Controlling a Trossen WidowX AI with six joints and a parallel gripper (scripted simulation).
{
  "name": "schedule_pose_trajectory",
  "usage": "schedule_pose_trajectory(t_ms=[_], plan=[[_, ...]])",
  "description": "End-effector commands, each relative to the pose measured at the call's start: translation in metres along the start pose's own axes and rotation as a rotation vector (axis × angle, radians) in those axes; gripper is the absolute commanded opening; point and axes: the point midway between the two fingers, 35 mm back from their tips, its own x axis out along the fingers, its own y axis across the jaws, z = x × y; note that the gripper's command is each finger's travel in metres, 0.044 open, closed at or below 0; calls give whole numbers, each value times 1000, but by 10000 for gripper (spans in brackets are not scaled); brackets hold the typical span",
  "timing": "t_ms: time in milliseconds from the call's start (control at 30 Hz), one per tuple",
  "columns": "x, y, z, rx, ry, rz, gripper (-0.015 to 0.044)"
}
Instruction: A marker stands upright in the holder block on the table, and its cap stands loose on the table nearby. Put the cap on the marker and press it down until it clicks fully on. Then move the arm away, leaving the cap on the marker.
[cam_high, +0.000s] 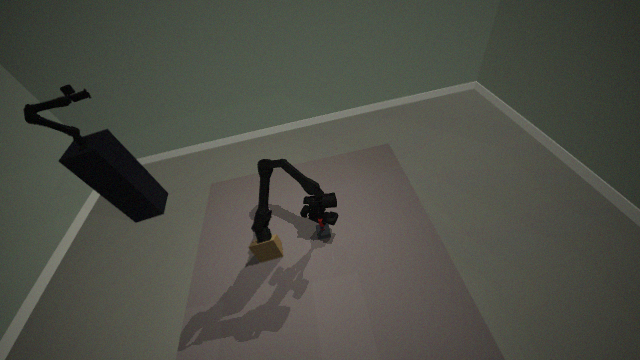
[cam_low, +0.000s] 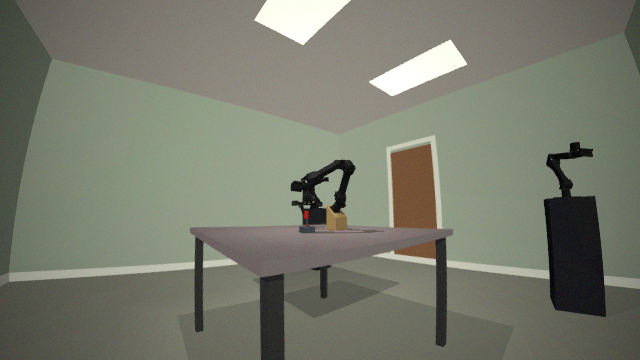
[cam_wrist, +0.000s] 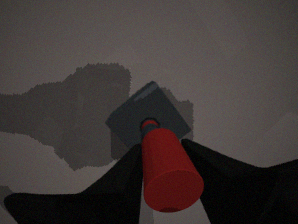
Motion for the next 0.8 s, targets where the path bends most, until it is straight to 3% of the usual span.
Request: schedule_pose_trajectory(t_ms=[0, 767], plan=[[23, 4, -2, -17, 22, 28, 0], [55, 8, 5, -17, 21, 29, 0]])
